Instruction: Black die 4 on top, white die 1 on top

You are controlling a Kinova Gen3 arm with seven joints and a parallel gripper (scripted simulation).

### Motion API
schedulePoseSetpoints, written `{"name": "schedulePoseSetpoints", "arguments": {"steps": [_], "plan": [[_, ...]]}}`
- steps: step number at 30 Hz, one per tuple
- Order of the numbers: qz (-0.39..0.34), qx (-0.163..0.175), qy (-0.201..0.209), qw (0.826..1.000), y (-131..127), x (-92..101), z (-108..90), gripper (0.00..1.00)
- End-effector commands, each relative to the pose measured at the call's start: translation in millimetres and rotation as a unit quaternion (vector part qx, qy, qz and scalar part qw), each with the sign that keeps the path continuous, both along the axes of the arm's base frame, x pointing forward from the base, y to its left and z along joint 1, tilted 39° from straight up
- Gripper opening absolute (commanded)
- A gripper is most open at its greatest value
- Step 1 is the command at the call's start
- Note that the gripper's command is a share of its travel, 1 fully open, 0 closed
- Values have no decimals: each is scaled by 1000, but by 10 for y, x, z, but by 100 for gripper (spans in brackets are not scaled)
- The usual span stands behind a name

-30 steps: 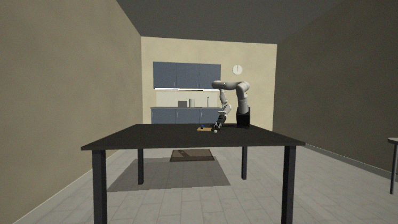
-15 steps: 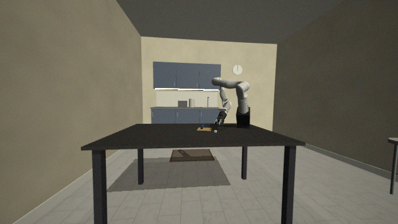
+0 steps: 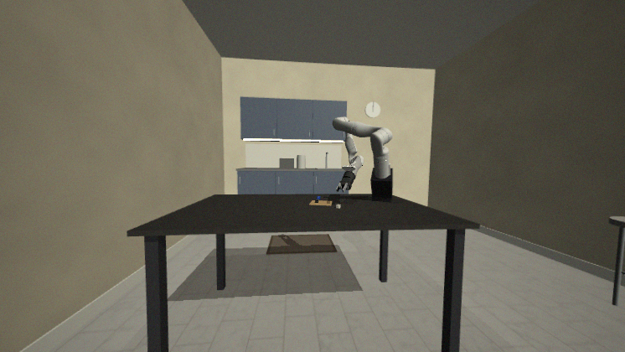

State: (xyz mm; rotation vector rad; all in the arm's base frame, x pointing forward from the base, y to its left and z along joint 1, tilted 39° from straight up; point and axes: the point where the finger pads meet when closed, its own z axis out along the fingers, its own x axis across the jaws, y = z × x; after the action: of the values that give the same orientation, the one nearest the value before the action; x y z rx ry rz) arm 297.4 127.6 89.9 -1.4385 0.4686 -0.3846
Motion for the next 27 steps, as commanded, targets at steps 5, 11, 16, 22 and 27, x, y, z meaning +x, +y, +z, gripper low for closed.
{"name": "schedulePoseSetpoints", "arguments": {"steps": [5,11,16,22,27], "plan": [[-1,-16,6,1000,-41,94,3,70],[-2,-56,27,998,-127,337,25,70],[-3,-85,43,995,-176,492,66,70],[0,-153,85,985,-224,754,229,70],[7,-214,125,969,-166,819,402,70]]}}
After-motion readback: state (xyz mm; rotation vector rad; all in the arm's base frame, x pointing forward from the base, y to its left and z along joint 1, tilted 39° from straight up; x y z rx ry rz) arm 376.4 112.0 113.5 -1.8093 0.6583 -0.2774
